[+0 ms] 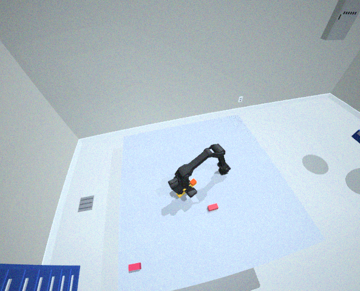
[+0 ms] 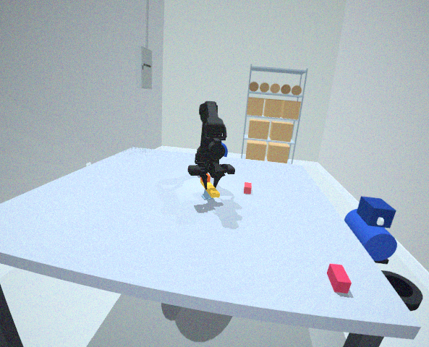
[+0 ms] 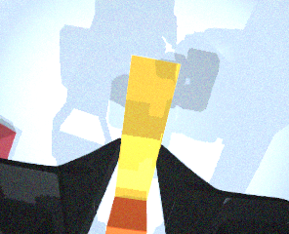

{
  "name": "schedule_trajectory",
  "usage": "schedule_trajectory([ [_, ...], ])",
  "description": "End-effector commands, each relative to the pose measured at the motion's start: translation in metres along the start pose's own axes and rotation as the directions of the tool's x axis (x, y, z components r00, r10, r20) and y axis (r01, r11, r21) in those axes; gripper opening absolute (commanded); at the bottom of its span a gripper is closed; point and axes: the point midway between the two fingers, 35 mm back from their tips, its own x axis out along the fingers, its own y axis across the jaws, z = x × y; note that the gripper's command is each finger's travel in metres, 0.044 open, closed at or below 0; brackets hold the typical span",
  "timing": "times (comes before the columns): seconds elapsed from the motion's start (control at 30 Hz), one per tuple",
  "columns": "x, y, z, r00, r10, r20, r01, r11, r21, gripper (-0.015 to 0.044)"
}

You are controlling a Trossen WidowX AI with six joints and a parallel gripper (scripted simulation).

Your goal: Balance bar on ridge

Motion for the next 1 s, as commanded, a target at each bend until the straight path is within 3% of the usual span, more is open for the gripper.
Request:
schedule_trajectory([
  [0.0,-0.0001,0.0,0.0,1.0,0.0,0.0,0.0,1.0,0.0,0.0],
  [0.07,-0.0001,0.0,0.0,1.0,0.0,0.0,0.0,1.0,0.0,0.0],
  [0.3,-0.0001,0.0,0.0,1.0,0.0,0.0,0.0,1.0,0.0,0.0167],
  [0.97,-0.0001,0.0,0.0,1.0,0.0,0.0,0.0,1.0,0.0,0.0169],
])
